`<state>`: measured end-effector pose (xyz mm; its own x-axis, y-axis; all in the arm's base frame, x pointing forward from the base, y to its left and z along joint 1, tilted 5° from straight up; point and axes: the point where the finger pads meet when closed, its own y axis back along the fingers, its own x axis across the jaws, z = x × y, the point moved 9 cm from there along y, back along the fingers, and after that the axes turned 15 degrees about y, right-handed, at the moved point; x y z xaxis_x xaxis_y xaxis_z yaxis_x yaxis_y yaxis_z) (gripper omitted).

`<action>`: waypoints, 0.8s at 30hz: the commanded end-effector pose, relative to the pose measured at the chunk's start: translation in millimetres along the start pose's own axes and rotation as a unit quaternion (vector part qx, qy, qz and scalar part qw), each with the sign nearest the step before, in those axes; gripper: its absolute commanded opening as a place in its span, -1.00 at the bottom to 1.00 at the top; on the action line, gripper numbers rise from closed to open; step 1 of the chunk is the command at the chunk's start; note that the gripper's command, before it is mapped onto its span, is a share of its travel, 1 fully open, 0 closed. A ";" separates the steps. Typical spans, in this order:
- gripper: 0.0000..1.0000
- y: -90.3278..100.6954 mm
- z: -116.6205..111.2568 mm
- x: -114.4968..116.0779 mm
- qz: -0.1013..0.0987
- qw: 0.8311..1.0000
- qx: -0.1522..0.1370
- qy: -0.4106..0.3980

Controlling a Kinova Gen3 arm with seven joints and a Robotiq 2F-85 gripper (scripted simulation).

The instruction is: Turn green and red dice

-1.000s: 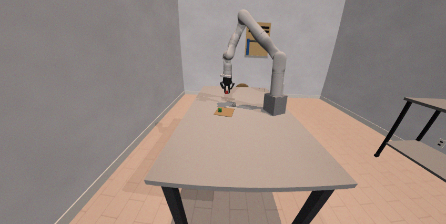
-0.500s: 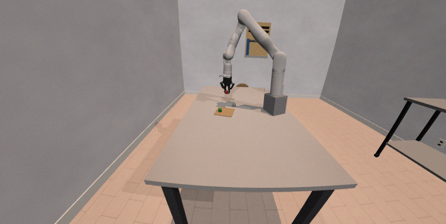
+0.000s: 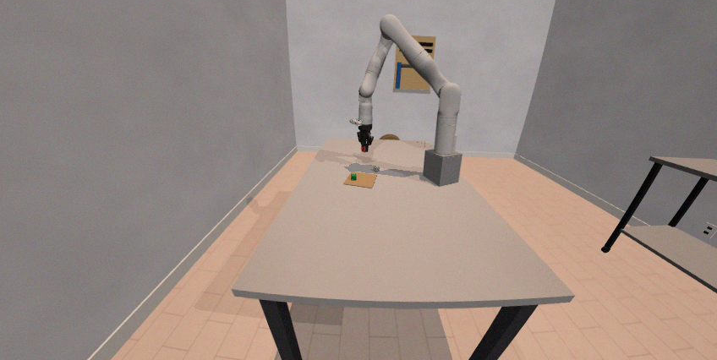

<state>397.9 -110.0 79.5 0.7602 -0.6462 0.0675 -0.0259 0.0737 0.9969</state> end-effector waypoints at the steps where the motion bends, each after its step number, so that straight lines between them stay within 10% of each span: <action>1: -0.58 -0.9 -5.7 -1.0 0.002 0.999 -0.001 -0.039; 24: -0.58 -2.5 -6.8 3.0 0.008 0.984 0.002 -0.175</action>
<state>404.5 -107.0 76.3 0.4888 -0.8675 0.0917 -0.0376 0.0841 0.9957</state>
